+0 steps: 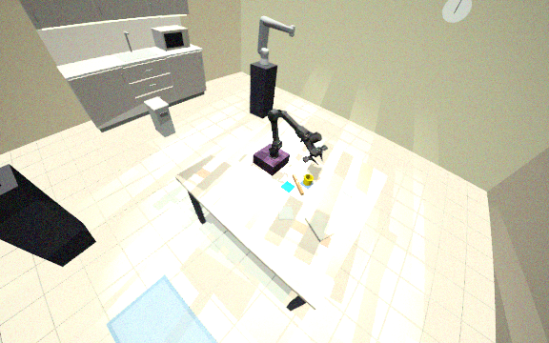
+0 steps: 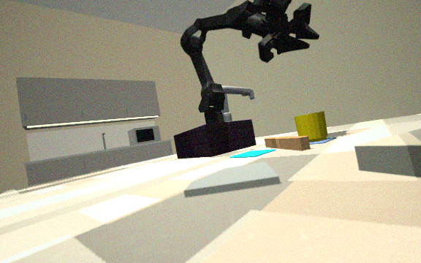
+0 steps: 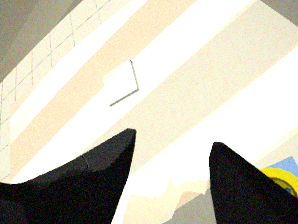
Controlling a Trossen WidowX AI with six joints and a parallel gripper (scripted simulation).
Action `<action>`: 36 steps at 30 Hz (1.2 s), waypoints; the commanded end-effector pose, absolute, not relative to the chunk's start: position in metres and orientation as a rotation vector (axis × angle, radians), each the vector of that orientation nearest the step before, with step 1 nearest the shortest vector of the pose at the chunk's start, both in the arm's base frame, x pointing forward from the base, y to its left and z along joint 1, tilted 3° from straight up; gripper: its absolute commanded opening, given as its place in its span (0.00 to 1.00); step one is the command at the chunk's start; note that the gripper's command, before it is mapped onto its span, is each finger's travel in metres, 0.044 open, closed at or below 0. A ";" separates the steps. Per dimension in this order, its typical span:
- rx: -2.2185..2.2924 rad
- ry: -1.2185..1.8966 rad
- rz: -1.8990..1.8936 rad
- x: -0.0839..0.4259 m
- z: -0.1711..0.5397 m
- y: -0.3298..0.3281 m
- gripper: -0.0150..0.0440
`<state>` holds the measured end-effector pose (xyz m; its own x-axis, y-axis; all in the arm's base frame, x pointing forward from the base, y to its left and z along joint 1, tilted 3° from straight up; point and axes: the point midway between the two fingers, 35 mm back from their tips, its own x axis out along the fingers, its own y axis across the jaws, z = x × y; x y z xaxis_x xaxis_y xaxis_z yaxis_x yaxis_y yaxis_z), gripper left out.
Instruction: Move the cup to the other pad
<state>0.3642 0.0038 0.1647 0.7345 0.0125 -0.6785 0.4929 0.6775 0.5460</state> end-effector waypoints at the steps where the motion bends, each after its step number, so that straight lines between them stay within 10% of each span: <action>1: 1.111 1.026 -0.719 0.350 0.086 0.007 0.54; 9: 1.282 1.188 -1.270 0.317 0.031 0.008 0.54; 36: 1.283 1.189 -1.279 0.314 0.015 0.002 0.54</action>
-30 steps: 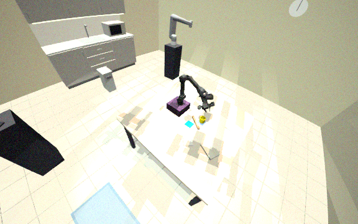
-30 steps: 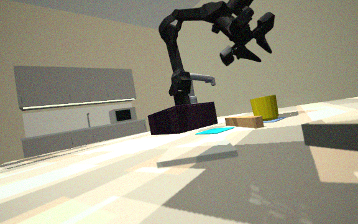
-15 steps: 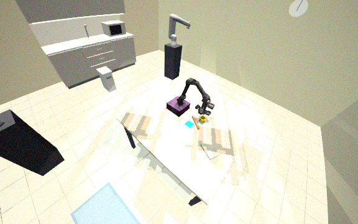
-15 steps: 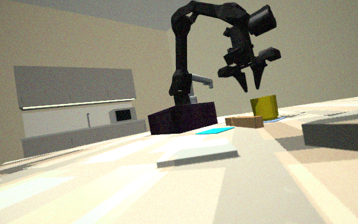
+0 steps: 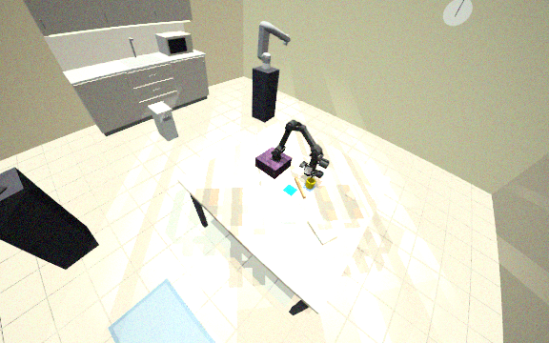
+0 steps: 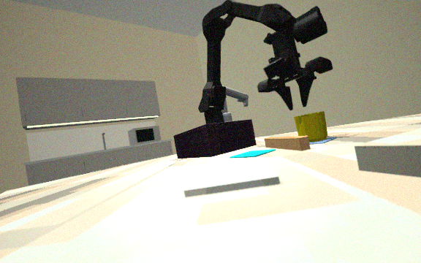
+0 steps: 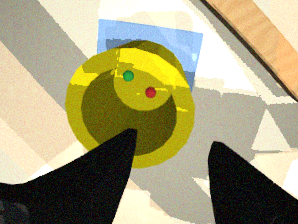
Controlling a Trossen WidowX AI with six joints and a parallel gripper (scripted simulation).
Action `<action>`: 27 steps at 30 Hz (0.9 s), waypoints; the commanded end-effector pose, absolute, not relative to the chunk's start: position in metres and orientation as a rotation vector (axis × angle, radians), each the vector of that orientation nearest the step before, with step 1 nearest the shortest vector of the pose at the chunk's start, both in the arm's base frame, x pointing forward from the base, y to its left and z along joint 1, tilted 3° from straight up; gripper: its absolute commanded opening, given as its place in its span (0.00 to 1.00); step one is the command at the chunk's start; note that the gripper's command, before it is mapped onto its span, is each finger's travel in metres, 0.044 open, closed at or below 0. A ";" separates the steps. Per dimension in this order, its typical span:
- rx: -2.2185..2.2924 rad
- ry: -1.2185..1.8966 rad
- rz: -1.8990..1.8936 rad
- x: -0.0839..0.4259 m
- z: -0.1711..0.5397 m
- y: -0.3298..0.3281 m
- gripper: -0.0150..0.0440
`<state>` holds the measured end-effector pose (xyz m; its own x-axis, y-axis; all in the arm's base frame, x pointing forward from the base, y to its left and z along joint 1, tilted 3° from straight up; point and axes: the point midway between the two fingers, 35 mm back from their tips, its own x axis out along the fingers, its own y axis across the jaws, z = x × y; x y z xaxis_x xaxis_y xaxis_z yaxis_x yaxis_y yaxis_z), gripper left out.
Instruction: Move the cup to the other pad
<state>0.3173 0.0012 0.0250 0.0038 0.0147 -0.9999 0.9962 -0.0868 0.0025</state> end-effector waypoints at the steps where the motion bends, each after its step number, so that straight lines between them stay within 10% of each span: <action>1: 1.283 1.189 -1.279 0.314 0.013 0.002 0.54; 27: 1.283 1.189 -1.279 0.312 -0.029 0.002 0.54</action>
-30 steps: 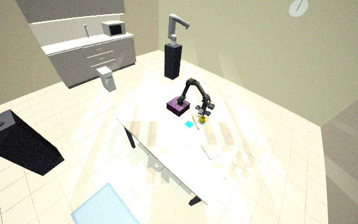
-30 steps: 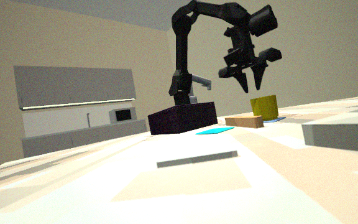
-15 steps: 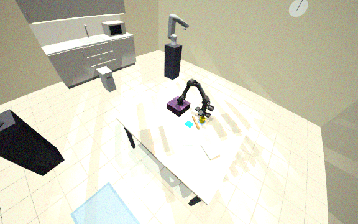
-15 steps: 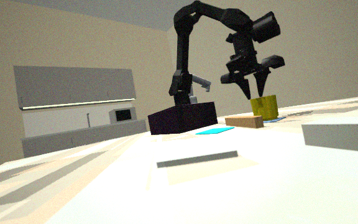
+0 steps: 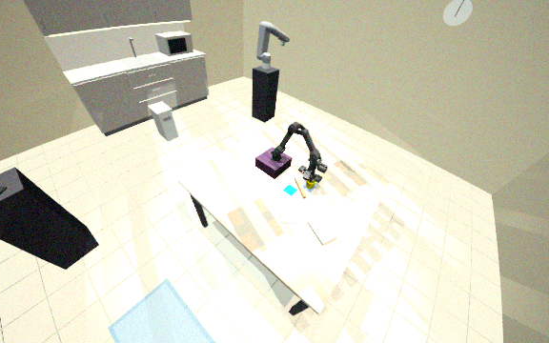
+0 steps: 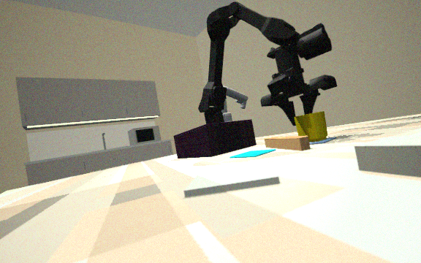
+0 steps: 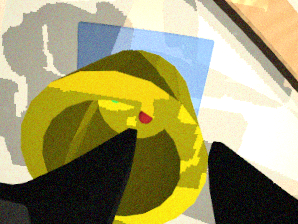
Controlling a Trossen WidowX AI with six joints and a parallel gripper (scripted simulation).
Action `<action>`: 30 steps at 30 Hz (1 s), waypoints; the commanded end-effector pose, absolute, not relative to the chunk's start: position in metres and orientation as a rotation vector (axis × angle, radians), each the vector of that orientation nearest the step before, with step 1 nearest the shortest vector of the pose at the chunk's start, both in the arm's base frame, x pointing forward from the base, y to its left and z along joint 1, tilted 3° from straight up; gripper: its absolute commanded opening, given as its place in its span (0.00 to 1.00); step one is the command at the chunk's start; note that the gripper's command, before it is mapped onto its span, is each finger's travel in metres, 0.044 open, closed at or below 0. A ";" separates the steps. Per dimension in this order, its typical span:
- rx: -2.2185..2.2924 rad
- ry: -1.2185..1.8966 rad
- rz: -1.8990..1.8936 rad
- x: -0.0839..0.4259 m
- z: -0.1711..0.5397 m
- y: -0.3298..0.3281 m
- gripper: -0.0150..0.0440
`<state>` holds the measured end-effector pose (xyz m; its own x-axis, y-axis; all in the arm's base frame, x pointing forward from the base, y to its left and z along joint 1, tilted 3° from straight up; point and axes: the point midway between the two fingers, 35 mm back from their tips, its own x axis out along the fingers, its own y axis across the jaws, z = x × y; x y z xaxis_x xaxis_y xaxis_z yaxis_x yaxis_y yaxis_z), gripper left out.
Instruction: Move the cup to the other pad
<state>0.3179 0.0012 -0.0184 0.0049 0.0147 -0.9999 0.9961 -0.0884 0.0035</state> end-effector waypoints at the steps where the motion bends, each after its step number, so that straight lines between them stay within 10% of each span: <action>1: 1.283 1.189 -1.279 0.312 -0.031 0.002 0.54; 30: 1.283 1.181 -1.275 0.314 -0.033 0.001 0.43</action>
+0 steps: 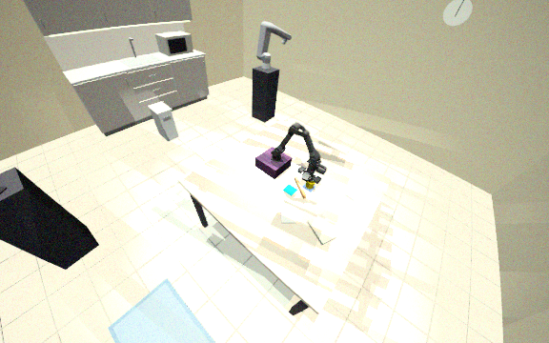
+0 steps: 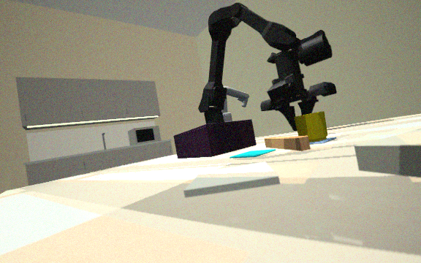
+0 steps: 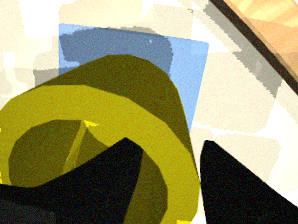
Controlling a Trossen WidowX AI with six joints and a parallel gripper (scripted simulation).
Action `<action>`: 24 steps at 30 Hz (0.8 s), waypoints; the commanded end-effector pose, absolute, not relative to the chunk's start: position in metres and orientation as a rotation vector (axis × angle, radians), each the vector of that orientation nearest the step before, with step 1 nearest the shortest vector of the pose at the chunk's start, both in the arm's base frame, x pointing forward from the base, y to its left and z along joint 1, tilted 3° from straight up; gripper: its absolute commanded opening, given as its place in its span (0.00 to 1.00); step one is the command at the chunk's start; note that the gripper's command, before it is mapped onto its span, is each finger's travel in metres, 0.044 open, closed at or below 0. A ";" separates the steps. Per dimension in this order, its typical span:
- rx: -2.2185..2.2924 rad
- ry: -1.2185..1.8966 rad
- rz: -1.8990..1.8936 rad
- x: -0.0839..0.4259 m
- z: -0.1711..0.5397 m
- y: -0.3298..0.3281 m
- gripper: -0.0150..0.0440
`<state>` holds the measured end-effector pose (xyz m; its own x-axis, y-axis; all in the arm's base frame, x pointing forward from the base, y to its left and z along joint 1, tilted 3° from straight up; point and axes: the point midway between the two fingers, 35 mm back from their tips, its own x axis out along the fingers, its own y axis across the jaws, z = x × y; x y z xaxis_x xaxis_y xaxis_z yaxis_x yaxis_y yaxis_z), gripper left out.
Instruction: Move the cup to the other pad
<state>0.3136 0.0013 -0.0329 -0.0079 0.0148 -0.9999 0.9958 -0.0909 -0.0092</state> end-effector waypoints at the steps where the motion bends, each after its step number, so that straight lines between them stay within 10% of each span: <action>1: 1.283 1.181 -1.275 0.314 -0.033 0.001 0.42; 24: 1.283 1.185 -1.277 0.314 -0.010 0.001 0.25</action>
<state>0.3095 0.0011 -0.0257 -0.0278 0.0148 -0.9995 0.9954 -0.0918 -0.0290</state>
